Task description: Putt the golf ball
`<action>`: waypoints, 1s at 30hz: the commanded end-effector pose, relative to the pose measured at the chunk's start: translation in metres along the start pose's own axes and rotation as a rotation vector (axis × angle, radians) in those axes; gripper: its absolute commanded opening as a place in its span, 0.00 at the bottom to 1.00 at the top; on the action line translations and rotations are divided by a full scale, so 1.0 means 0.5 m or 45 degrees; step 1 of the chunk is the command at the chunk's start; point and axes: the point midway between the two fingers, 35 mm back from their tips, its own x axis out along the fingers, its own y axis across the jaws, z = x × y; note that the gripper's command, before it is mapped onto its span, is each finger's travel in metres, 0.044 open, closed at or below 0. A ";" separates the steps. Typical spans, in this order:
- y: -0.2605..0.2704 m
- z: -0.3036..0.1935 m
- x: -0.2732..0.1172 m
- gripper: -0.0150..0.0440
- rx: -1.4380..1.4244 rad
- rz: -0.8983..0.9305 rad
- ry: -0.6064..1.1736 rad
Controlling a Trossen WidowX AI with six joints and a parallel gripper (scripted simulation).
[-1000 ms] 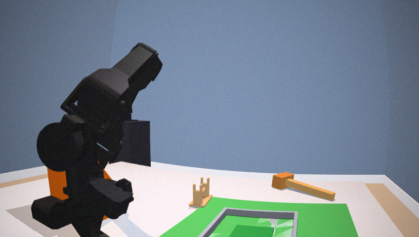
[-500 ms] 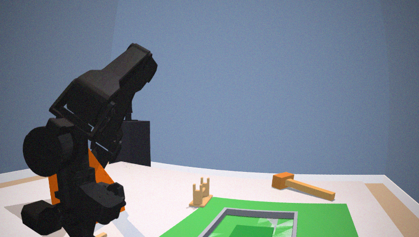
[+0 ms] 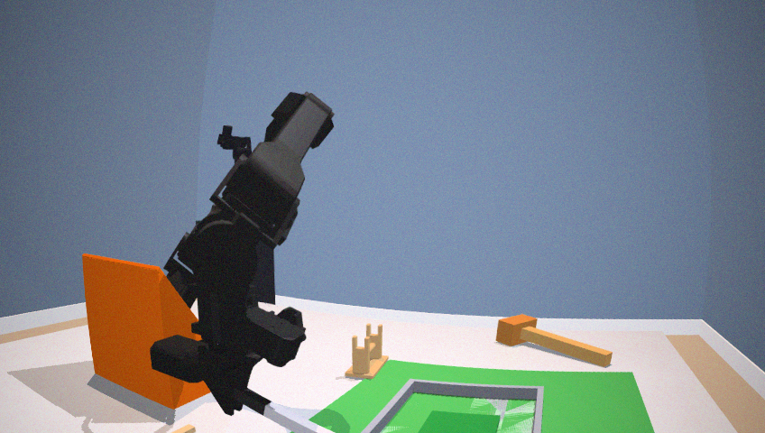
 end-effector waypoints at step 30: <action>0.011 -0.008 -0.106 0.25 0.026 0.004 -0.011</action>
